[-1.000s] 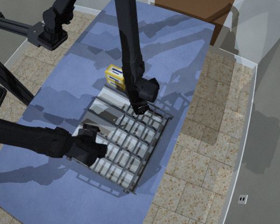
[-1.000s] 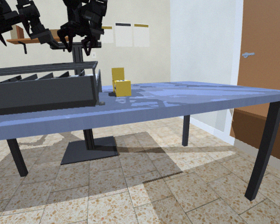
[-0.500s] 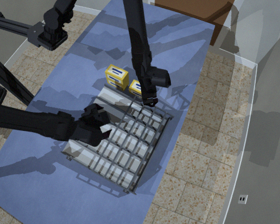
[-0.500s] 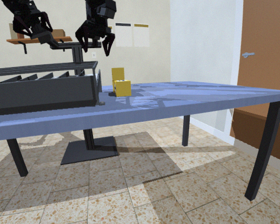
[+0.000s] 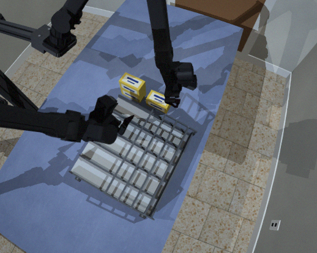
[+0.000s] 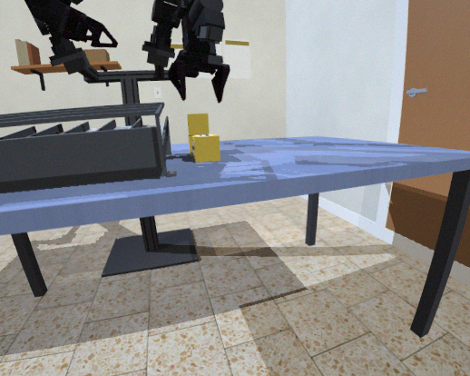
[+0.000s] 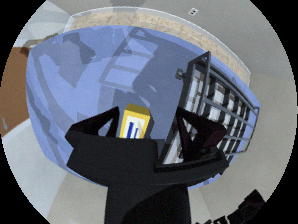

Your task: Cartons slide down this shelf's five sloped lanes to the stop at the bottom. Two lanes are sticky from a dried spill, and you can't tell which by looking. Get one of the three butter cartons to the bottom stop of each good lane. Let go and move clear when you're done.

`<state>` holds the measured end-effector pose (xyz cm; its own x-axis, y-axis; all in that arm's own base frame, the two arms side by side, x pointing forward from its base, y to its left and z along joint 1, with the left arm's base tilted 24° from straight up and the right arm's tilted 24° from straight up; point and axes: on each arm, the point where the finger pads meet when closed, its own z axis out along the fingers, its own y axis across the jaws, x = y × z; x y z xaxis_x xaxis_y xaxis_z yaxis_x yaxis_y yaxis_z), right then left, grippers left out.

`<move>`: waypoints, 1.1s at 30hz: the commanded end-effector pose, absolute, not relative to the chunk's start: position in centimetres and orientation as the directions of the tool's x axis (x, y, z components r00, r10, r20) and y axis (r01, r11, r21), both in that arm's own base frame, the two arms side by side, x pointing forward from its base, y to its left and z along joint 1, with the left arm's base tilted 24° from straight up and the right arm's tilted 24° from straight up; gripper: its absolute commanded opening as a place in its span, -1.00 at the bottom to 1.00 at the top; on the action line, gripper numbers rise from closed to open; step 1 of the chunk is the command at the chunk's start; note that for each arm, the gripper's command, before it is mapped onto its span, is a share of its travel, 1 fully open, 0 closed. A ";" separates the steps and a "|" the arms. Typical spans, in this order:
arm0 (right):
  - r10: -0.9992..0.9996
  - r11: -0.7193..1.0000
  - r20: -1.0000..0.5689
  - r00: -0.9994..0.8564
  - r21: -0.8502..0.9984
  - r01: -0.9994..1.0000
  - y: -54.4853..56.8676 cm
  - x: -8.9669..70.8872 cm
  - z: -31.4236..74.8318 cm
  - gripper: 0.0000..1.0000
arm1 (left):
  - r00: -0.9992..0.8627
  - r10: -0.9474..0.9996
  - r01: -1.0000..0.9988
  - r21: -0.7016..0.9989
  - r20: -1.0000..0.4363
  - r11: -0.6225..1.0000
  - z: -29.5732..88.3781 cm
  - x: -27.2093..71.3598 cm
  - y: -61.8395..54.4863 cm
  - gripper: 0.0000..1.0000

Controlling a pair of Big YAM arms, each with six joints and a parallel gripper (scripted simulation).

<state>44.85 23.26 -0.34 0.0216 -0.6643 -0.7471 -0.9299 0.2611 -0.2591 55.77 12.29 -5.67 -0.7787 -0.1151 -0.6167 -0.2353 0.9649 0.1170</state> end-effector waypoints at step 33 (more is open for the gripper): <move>-0.620 0.127 -0.752 0.225 -0.379 -0.917 26.8 44.5 1.2 1.00 | -0.879 0.145 0.023 0.264 -0.454 0.964 -18.5 49.6 16.6 0.67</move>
